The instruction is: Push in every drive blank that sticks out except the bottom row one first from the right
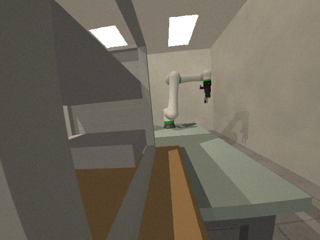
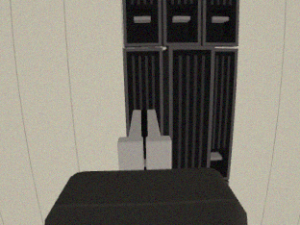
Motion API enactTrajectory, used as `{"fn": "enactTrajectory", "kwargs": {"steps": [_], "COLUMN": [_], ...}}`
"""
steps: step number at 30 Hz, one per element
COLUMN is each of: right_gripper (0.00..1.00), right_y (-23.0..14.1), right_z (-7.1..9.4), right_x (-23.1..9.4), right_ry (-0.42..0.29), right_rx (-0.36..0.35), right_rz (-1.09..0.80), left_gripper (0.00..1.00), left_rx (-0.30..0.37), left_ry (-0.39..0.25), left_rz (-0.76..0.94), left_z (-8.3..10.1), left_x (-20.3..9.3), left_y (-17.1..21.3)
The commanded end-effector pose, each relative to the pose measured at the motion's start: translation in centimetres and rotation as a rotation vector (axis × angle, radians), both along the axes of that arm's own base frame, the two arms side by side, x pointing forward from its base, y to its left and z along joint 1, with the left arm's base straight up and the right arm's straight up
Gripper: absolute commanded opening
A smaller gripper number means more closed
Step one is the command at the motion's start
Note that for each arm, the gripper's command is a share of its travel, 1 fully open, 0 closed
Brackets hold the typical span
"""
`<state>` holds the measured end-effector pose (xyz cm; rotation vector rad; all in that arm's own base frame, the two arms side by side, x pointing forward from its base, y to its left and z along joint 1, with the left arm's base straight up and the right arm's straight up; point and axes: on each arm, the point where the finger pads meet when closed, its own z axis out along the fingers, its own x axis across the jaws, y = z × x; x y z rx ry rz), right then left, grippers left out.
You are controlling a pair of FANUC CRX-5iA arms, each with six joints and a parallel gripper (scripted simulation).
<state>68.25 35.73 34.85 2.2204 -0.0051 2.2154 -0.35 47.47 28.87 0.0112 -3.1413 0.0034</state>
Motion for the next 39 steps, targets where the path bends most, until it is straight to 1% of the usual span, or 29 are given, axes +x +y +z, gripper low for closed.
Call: {"fn": "enactTrajectory", "kwargs": {"steps": [1,39], "right_gripper": [0.00,0.00], "right_y": [-0.01,-0.01], "right_z": [0.18,0.18], "right_x": [0.16,0.78], "right_ry": [-0.002,-0.002], "right_rx": [0.001,0.001], "right_rz": [0.000,0.000], "left_gripper": [1.00,1.00], "left_rx": [0.002,0.002], "left_ry": [0.000,0.000], "left_rz": [0.000,0.000], "left_z": [0.10,0.10], "left_x": [0.02,0.02], "left_y": [0.03,0.03]}}
